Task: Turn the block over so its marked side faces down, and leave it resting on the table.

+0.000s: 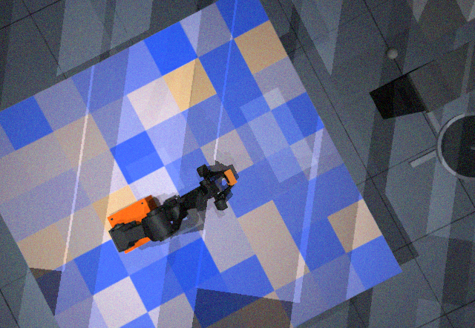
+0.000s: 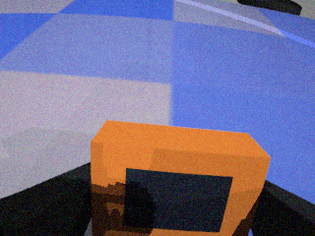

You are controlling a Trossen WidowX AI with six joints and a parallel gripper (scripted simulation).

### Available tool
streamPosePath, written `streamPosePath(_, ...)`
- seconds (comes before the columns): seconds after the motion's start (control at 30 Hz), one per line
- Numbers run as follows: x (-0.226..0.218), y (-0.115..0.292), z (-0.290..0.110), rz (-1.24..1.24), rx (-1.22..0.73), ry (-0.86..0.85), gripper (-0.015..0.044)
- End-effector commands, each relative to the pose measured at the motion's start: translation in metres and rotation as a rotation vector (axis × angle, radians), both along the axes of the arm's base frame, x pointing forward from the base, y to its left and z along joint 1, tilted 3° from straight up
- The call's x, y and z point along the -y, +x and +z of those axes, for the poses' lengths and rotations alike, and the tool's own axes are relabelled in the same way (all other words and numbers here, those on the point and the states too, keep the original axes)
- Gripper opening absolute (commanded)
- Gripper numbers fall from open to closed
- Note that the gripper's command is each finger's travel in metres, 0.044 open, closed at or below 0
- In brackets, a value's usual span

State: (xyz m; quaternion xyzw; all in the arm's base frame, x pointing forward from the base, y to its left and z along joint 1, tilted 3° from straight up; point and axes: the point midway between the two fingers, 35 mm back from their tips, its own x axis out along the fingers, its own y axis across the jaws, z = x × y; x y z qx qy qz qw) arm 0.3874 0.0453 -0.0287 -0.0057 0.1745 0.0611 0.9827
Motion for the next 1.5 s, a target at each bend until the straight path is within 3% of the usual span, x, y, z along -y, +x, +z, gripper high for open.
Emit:
streamPosePath(0.0, 0.0011, -0.0036, 0.0017, -0.007, 0.022, 0.007, 0.0)
streamPosePath(0.53, 0.0012, -0.004, 0.005, -0.007, 0.028, 0.008, 0.0)
streamPosePath(1.1, 0.0012, -0.004, 0.005, -0.007, 0.028, 0.008, 0.044)
streamPosePath(1.47, 0.0012, -0.004, 0.005, -0.007, 0.028, 0.008, 0.044)
